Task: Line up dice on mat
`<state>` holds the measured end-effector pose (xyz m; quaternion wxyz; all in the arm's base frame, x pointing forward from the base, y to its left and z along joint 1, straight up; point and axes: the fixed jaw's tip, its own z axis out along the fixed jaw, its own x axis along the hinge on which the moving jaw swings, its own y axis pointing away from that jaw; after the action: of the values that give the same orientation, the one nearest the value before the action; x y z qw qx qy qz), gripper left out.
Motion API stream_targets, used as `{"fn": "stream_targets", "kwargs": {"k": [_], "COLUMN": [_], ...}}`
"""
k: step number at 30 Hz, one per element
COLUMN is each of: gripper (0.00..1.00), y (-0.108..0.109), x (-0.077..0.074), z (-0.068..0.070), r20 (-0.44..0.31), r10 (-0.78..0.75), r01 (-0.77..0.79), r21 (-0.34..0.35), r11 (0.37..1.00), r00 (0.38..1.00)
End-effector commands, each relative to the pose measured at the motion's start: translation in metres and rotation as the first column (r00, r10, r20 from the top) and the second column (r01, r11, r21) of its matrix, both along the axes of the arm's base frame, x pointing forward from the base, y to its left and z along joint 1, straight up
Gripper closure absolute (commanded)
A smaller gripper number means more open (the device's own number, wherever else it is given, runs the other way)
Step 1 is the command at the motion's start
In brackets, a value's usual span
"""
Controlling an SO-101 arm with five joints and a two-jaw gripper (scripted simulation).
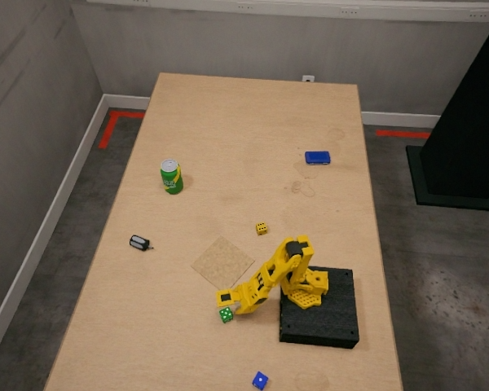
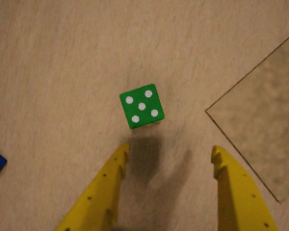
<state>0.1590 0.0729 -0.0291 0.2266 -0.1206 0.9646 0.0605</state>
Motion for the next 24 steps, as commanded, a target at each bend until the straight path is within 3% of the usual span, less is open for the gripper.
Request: {"fn": "stream_targets", "kwargs": {"k": [1,24], "gripper": [0.65,0.65], "y": [0.0018,0.0037], "x": [0.0014,0.0044], "z": [-0.0006,-0.0002], "r20": [-0.014,-0.018], "r10": [0.009,0.021], "r01": [-0.010,-0.021], "r21": [-0.007,-0.013], "r11": [1.000,1.000], "r00": [1.000,1.000]}}
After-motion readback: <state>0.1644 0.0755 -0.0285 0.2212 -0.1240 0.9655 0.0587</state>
